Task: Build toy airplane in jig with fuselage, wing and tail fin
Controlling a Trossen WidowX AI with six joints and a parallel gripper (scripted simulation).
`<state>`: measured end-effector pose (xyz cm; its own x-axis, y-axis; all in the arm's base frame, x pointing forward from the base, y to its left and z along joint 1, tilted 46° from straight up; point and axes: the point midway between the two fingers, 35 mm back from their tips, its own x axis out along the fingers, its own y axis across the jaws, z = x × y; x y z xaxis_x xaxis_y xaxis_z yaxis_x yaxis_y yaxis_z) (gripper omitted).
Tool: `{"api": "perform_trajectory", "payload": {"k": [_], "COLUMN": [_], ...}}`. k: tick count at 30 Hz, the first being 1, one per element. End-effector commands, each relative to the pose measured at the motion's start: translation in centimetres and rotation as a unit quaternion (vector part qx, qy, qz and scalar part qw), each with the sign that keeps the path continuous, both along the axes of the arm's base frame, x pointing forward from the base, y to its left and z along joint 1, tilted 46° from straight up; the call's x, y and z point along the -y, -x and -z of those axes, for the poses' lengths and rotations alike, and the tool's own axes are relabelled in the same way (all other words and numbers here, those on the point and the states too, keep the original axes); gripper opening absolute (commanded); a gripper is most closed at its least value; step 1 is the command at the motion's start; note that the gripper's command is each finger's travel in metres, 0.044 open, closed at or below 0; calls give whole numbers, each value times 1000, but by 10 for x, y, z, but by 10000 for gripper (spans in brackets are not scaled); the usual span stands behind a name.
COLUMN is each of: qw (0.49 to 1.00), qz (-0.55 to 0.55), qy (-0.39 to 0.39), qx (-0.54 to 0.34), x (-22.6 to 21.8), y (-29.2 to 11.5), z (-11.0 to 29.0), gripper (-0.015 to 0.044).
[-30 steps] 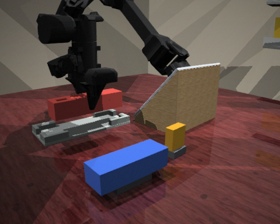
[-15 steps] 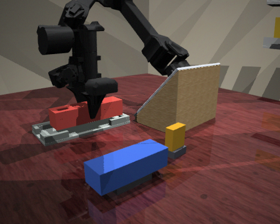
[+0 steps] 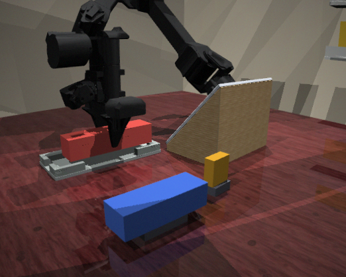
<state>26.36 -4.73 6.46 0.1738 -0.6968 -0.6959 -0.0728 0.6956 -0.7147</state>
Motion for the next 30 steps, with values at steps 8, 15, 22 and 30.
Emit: {"api": "perform_trajectory", "payload": {"k": [8,15,22,30], "qw": [1000,1000,1000,1000], "qz": [0,0,-1,-4], "qy": [0,0,-4,0], "qx": [1,1,0,-2], "x": [0,0,-17,-77], "y": [0,0,0,18], "z": [0,0,-13,-72], "gripper": [345,440,440,440]}}
